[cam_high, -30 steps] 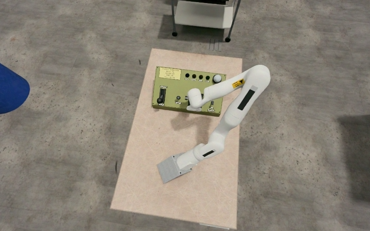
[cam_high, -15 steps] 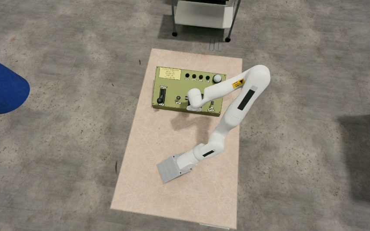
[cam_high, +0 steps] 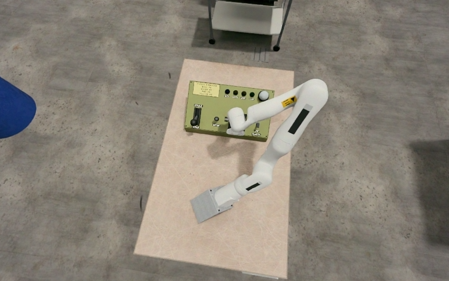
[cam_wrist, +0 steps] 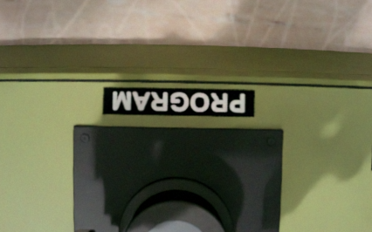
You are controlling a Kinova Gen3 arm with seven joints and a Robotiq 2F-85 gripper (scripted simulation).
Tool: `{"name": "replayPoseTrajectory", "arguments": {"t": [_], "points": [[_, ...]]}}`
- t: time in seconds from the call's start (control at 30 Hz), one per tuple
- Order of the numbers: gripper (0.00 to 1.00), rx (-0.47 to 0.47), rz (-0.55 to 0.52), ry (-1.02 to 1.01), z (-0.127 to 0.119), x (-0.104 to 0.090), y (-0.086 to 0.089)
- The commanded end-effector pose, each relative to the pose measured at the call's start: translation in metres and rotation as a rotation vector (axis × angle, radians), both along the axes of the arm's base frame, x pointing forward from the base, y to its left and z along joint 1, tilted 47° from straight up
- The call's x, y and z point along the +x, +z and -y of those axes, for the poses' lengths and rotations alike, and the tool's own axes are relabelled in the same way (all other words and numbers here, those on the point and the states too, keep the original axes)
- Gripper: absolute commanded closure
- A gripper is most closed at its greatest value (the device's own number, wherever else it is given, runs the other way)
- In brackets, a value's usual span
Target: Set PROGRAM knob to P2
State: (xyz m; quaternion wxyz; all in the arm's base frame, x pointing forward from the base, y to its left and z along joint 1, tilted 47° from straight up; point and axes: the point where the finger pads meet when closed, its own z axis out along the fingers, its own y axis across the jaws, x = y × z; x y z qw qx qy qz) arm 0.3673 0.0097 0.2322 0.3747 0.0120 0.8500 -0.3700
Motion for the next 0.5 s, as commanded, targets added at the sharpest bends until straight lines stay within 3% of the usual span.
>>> {"name": "replayPoseTrajectory", "arguments": {"t": [0.0,0.47], "points": [[0.23,0.001,0.002,0.003,0.0004,0.0013,-0.0007],[0.23,-0.002,0.0,0.003,0.0067,0.0041,-0.0072]]}}
